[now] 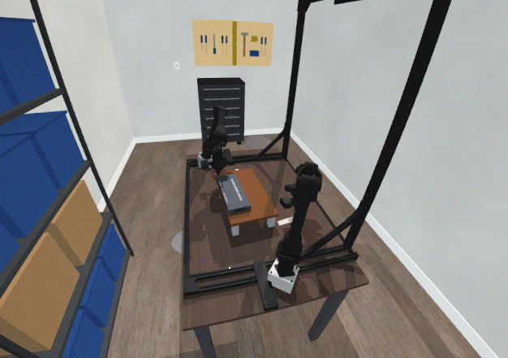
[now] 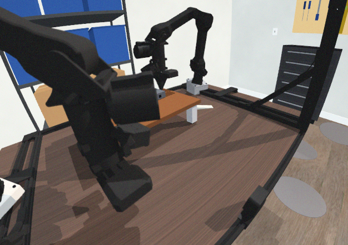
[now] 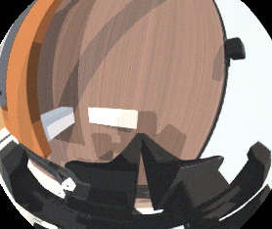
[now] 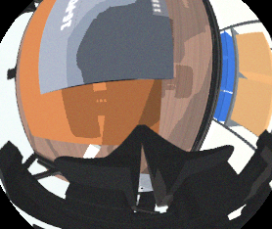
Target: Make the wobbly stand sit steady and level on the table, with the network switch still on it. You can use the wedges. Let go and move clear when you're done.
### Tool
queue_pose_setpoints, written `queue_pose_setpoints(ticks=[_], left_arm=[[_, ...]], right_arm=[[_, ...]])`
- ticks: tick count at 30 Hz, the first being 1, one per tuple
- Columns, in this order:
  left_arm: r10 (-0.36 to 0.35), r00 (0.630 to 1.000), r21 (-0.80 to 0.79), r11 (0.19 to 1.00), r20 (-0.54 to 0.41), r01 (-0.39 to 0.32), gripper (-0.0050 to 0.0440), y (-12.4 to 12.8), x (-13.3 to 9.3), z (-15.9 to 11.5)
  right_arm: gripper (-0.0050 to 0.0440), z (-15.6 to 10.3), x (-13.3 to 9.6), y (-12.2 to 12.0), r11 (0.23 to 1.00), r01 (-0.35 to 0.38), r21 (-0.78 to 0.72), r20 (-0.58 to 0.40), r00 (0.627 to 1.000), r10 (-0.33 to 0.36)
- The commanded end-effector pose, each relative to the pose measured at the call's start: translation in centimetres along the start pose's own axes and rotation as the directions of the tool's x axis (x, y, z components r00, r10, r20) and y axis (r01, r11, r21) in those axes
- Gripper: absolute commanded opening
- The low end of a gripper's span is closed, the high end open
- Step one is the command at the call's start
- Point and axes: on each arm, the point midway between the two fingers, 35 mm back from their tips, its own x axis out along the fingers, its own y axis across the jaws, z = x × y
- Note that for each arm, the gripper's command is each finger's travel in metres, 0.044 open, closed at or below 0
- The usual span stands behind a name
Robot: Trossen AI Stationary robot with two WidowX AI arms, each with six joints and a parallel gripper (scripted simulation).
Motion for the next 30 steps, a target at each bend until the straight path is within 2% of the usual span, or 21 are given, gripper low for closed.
queue_pose_setpoints(ticks=[1,4,16,17,20,30], left_arm=[[-0.001,1.0,0.276,0.961,-0.003,0.002,0.0,-0.49,0.0,-0.03],[-0.002,1.0,0.426,0.905,-0.004,0.003,0.0,-0.49,0.0,-0.03],[-0.002,1.0,0.426,0.905,-0.004,0.003,0.0,-0.49,0.0,-0.03],[-0.002,1.0,0.653,0.758,-0.002,0.003,0.0,-0.86,-0.02,-0.04],[-0.002,1.0,0.779,0.627,-0.004,0.004,0.0,-0.86,-0.02,-0.04],[-0.002,1.0,0.793,0.609,-0.004,0.004,0.0,-0.86,-0.02,-0.04]], right_arm=[[0.0,-0.23,0.8,-0.01,1.0,-0.002,0.003,-0.021,1.0,0.002],[0.0,-0.23,0.8,-0.01,1.0,-0.002,0.003,-0.021,1.0,0.002],[0.0,-0.23,0.8,-0.01,1.0,-0.002,0.003,-0.021,1.0,0.002],[0.0,-0.23,0.8,-0.01,1.0,-0.002,0.003,-0.021,1.0,0.002],[0.0,-0.23,0.8,-0.01,1.0,-0.002,0.003,-0.021,1.0,0.002],[0.0,-0.23,0.8,-0.01,1.0,-0.002,0.003,-0.021,1.0,0.002]])
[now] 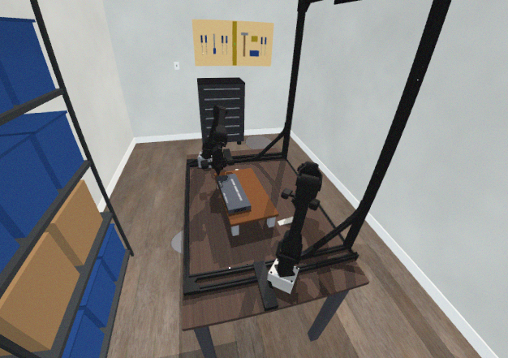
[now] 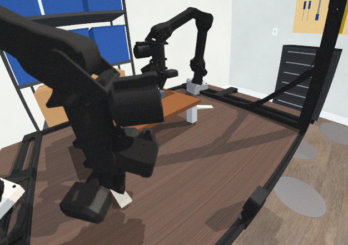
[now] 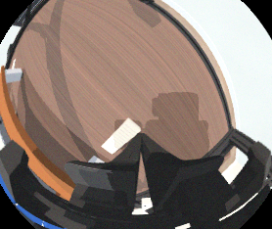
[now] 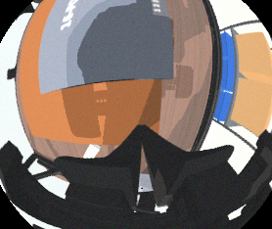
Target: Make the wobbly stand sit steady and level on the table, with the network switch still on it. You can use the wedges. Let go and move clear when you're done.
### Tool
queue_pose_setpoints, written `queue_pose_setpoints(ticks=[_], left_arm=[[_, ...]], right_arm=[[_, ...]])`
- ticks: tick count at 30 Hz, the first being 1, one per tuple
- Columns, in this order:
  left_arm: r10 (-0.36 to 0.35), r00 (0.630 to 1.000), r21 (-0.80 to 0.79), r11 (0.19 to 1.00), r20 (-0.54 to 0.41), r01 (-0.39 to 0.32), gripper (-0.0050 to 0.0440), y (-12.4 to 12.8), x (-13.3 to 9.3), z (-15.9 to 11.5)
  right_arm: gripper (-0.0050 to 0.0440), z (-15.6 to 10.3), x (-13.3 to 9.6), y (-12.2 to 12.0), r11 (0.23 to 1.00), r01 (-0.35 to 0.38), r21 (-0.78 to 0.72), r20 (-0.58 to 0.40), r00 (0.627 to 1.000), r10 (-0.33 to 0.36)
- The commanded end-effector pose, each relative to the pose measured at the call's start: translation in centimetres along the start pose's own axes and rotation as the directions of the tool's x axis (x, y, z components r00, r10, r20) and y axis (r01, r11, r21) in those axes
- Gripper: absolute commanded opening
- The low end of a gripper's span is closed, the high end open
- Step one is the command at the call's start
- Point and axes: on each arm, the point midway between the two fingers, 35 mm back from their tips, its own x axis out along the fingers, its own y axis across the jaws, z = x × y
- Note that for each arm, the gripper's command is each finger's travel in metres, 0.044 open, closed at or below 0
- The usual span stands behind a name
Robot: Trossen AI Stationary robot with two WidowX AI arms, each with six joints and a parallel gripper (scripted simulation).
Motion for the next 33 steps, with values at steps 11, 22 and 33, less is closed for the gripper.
queue_pose_setpoints(ticks=[11,22,33], left_arm=[[-0.005,1.0,0.465,0.885,-0.003,0.005,0.0,-0.19,0.02,0.16],[-0.005,1.0,0.652,0.758,-0.003,0.005,0.0,-0.24,0.03,0.2],[-0.005,1.0,0.652,0.758,-0.003,0.005,0.0,-0.24,0.03,0.2]], right_arm=[[0.0,-0.23,0.8,-0.01,1.0,-0.002,0.003,-0.021,1.0,0.002],[0.0,-0.23,0.8,-0.01,1.0,-0.002,0.003,-0.021,1.0,0.002],[0.0,-0.23,0.8,-0.01,1.0,-0.002,0.003,-0.021,1.0,0.002]])
